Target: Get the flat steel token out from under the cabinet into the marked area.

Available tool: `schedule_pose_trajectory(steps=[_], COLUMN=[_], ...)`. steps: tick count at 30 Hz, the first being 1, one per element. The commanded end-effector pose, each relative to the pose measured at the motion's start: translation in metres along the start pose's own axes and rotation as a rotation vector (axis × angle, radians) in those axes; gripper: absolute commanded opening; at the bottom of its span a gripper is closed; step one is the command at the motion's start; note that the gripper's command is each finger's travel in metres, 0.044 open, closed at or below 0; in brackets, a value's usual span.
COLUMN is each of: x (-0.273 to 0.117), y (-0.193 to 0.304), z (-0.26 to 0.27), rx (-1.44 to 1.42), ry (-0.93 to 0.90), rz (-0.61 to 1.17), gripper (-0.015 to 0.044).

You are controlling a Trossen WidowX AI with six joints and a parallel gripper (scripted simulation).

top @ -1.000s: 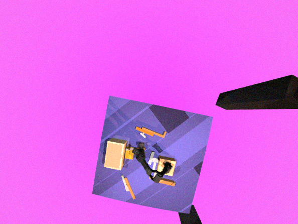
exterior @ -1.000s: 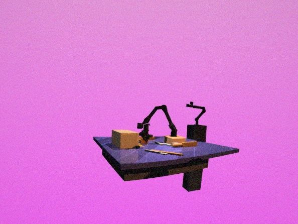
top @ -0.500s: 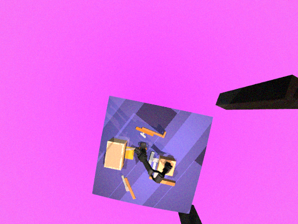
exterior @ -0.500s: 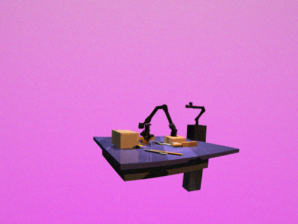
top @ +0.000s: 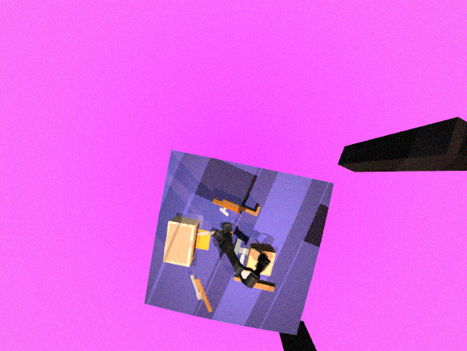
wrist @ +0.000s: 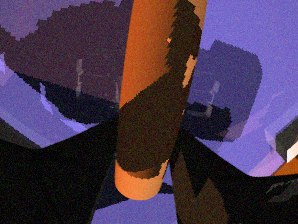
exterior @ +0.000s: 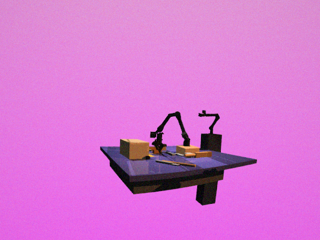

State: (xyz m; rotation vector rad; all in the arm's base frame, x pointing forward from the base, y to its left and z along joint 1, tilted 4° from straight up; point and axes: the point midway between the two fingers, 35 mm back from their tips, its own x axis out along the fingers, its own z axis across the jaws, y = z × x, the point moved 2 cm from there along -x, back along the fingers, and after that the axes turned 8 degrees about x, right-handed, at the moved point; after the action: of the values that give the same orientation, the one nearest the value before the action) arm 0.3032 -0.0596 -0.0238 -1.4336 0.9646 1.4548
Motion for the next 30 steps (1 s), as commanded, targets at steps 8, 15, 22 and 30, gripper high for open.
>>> schedule_pose_trajectory(steps=[8, 15, 22, 30], x=[0.001, 0.001, 0.001, 0.001], y=[0.019, 0.03, 0.041, 0.054], z=[-0.003, -0.005, -0.008, -0.011], rx=[0.0, 0.0, 0.0, 0.0], ry=[-0.003, -0.003, -0.003, -0.002], rz=[0.005, 0.005, 0.006, 0.007], gripper=[0.0, 0.0, 0.0, 0.0])
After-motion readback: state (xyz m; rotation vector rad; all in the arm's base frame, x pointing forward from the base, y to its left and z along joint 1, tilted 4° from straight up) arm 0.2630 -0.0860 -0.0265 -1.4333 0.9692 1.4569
